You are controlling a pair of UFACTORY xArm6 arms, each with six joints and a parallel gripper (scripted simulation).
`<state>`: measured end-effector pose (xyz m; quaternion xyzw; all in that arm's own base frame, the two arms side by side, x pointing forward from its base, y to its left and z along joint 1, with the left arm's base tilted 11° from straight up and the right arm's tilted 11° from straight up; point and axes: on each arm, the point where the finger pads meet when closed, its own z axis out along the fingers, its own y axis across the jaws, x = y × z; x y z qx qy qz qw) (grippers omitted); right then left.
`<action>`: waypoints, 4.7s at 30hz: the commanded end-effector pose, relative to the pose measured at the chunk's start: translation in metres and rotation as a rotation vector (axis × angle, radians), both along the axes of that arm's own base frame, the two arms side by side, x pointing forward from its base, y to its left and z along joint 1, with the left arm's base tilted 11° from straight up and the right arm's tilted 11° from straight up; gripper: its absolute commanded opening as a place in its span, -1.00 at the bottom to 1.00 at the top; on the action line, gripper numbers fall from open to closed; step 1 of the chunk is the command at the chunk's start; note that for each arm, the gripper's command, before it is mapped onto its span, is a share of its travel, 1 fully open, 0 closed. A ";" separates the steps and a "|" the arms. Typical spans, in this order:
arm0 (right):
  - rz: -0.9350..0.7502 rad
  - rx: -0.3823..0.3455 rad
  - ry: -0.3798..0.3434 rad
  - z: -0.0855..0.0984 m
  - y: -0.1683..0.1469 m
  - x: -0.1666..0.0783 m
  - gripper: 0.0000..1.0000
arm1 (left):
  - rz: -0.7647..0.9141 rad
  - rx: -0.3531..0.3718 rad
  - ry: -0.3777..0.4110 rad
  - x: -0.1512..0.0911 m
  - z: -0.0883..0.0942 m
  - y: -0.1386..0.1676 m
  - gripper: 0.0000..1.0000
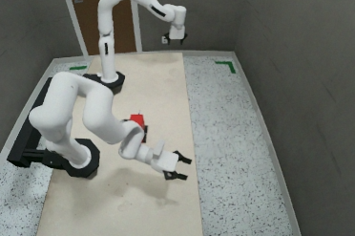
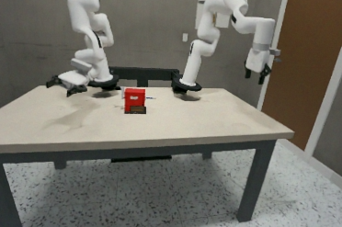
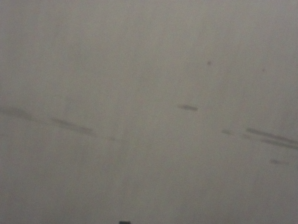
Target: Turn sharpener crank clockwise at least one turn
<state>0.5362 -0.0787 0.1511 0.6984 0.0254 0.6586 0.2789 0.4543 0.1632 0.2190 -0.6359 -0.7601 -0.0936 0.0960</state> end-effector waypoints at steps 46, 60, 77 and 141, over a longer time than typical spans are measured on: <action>0.000 0.000 -0.003 0.001 0.000 0.001 1.00 | -0.001 -0.002 -0.001 -0.003 0.003 0.007 1.00; 0.000 0.000 -0.003 0.001 0.000 0.001 1.00 | -0.003 -0.008 0.004 -0.009 0.006 0.019 1.00; 0.000 0.000 -0.003 0.001 0.000 0.001 1.00 | -0.008 -0.020 0.013 -0.025 0.011 0.045 1.00; 0.000 0.000 -0.003 0.001 0.000 0.001 1.00 | -0.057 -0.098 0.036 -0.177 0.050 0.187 1.00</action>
